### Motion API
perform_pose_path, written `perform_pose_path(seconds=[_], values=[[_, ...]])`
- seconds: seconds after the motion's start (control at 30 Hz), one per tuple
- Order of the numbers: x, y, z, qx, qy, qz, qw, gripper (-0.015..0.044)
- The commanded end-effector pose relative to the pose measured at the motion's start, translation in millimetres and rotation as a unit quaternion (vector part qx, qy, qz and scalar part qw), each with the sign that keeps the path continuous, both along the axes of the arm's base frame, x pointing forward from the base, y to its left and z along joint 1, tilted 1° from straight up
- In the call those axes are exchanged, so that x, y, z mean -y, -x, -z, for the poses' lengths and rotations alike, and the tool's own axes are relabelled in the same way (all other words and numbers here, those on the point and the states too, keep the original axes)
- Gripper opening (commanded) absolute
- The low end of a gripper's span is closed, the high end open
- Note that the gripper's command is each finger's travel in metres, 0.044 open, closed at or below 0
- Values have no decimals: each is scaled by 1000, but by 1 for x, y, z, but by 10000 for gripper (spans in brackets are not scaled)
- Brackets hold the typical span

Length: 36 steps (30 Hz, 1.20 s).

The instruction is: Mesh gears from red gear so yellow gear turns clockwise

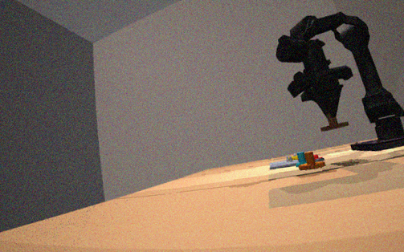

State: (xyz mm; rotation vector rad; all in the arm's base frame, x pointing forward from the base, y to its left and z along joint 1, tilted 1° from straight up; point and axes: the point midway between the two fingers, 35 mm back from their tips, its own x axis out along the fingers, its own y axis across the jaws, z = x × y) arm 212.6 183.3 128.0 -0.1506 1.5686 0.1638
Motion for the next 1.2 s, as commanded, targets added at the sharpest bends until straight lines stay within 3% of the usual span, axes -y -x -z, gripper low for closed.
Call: perform_pose_path(seconds=[0.0, 0.7, 1.17], values=[[0, 1, -11, 2, -2, 2, 1000, 0], [5, 10, -57, 1, -2, 3, 1000, 0], [22, -6, -48, 2, -1, 3, 1000, 0]])
